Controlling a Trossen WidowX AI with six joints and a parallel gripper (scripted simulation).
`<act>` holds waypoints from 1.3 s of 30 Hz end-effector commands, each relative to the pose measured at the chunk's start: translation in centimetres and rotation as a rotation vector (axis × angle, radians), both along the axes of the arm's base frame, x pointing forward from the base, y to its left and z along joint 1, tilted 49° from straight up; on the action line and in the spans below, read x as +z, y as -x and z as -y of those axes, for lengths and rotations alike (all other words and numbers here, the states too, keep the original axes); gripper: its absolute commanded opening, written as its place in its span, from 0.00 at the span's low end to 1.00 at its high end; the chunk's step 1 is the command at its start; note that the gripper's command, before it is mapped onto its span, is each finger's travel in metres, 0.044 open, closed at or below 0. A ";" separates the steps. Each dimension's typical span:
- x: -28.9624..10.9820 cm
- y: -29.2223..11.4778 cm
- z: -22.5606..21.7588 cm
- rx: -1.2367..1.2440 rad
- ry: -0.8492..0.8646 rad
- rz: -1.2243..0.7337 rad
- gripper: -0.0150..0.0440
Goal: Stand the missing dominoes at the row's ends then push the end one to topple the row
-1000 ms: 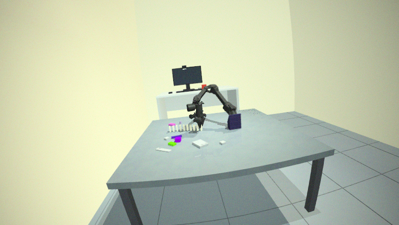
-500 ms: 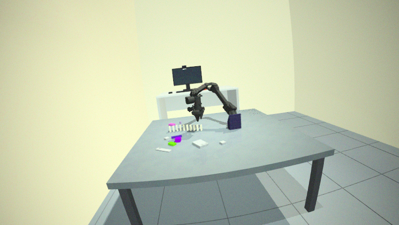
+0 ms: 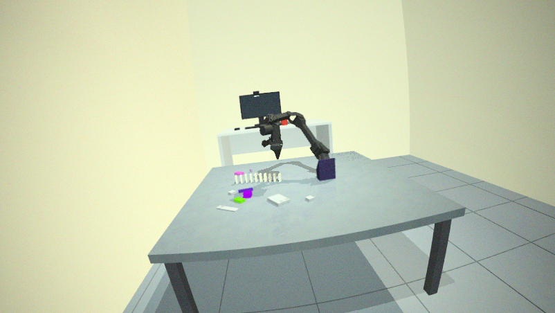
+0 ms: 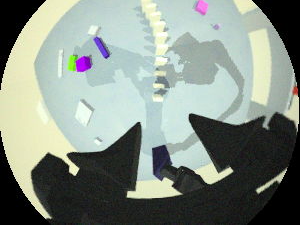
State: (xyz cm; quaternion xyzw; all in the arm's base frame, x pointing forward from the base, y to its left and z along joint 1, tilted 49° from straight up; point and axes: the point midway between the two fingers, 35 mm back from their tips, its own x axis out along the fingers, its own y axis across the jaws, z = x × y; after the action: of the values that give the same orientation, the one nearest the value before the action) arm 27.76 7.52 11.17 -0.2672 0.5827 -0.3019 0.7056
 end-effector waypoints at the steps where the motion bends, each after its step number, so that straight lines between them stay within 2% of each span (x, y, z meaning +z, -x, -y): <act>1: -1.3 0.7 1.0 0.240 0.053 -0.276 0.64; 10: -4.2 2.4 3.3 0.793 0.169 -0.895 0.25; 13: -4.6 2.7 3.6 0.882 0.187 -0.995 0.25; 39: -4.6 2.7 3.6 0.882 0.187 -0.995 0.25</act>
State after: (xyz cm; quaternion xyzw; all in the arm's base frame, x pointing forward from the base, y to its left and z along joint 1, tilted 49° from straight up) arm 25.01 3.93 6.55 -0.6460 0.6472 0.1241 0.3854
